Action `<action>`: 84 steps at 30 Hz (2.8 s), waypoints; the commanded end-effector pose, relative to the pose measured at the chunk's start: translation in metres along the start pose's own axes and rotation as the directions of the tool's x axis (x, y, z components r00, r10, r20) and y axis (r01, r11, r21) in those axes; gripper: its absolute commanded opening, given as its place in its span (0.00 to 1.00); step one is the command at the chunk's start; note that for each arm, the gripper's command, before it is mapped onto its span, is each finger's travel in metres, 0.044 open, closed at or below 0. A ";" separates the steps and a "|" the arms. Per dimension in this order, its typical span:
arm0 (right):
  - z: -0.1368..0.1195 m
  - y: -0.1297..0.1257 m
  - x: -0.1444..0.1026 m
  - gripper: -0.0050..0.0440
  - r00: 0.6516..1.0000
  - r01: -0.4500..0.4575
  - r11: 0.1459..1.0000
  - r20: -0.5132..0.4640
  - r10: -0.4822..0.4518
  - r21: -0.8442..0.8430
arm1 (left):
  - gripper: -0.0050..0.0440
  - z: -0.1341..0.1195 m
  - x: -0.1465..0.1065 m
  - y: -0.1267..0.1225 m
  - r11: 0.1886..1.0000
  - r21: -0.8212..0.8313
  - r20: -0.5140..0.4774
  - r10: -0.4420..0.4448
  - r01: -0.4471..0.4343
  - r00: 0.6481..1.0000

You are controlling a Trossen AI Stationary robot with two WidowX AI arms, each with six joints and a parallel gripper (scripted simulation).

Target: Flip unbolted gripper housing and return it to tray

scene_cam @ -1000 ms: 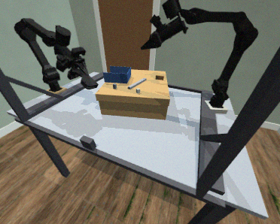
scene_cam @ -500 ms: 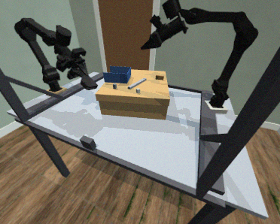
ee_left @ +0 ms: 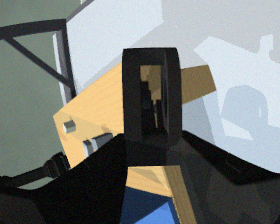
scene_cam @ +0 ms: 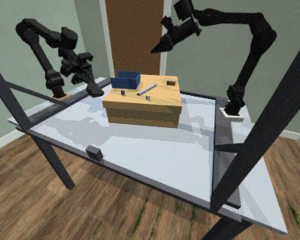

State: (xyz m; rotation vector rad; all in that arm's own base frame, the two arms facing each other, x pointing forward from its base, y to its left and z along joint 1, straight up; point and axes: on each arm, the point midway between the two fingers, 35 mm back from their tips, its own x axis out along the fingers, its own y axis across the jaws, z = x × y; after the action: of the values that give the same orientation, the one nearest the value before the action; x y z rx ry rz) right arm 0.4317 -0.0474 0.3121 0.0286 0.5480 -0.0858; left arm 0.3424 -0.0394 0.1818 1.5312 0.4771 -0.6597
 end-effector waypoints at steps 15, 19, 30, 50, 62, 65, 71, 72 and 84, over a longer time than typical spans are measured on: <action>0.010 0.000 -0.010 0.99 1.000 0.002 1.000 0.031 -0.002 -0.004 | 0.33 0.000 -0.003 0.003 0.999 -0.011 0.006 -0.040 0.040 0.999; 0.010 0.000 -0.010 0.99 1.000 0.002 1.000 0.031 -0.002 -0.004 | 0.33 -0.001 -0.003 0.003 0.999 -0.012 0.006 -0.044 0.044 0.999; 0.010 0.000 -0.010 0.99 1.000 0.002 1.000 0.031 -0.002 -0.004 | 0.33 -0.001 -0.003 0.001 0.998 -0.016 0.005 -0.058 0.058 0.998; 0.010 0.000 -0.010 0.99 1.000 0.002 1.000 0.031 -0.002 -0.004 | 0.33 -0.010 -0.001 -0.004 0.993 -0.040 -0.012 -0.113 0.112 0.994; 0.010 0.000 -0.010 0.99 1.000 0.002 1.000 0.031 -0.002 -0.004 | 0.33 -0.017 -0.001 -0.010 0.984 -0.065 -0.026 -0.165 0.163 0.986; 0.010 0.000 -0.010 0.99 1.000 0.002 1.000 0.031 -0.002 -0.004 | 0.33 -0.020 -0.001 -0.012 0.981 -0.074 -0.030 -0.182 0.179 0.983; 0.010 0.000 -0.010 0.99 1.000 0.002 1.000 0.031 -0.002 -0.004 | 0.33 -0.023 -0.001 -0.014 0.976 -0.085 -0.036 -0.204 0.200 0.978; 0.010 0.000 -0.010 0.99 1.000 0.002 1.000 0.031 -0.002 -0.004 | 0.33 -0.024 -0.001 -0.015 0.975 -0.088 -0.037 -0.210 0.206 0.977; 0.010 0.000 -0.010 0.99 1.000 0.002 1.000 0.031 -0.002 -0.004 | 0.33 -0.033 -0.002 -0.022 0.955 -0.123 -0.050 -0.277 0.269 0.960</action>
State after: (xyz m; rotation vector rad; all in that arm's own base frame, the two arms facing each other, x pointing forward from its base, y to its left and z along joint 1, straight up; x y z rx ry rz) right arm 0.4317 -0.0474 0.3121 0.0286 0.5480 -0.0858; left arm 0.3293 -0.0093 0.1614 1.4031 0.7575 -0.7906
